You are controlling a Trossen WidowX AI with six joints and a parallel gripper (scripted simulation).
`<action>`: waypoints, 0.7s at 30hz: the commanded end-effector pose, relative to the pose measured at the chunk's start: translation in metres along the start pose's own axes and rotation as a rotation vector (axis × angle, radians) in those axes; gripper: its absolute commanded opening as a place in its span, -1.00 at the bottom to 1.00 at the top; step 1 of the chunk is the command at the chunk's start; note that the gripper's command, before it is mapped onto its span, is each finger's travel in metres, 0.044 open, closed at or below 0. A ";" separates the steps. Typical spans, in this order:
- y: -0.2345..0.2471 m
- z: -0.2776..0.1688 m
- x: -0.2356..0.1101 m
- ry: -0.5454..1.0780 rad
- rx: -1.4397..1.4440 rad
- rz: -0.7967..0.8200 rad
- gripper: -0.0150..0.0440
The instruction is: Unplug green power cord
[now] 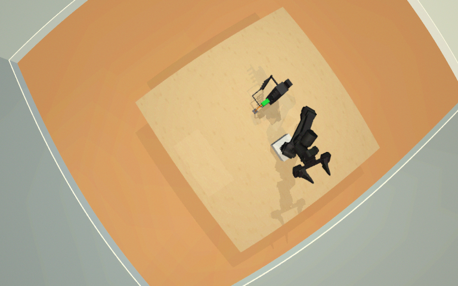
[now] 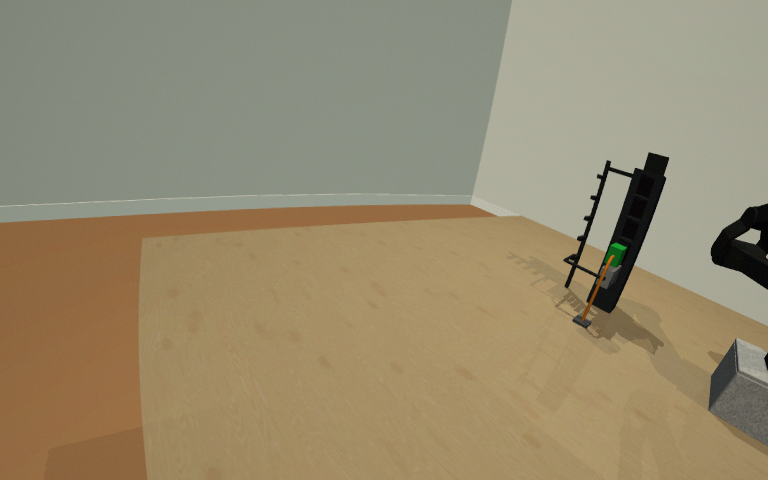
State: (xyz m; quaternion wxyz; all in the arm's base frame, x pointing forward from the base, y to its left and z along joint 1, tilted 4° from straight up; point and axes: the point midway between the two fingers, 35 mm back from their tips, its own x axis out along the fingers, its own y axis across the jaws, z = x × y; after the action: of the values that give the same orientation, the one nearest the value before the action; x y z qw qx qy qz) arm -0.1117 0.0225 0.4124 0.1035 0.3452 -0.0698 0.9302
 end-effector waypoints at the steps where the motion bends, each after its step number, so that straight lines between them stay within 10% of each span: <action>1: -0.002 -0.001 0.001 0.004 -0.007 -0.011 0.78; 9: -0.113 -0.019 0.004 0.240 -0.297 -0.478 0.06; 21: -0.260 -0.004 -0.111 0.749 -0.579 -1.169 0.05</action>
State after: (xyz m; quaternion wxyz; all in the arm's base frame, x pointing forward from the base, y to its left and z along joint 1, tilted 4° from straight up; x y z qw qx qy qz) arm -0.0194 0.2347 0.3736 0.6109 0.0365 -0.0995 0.7846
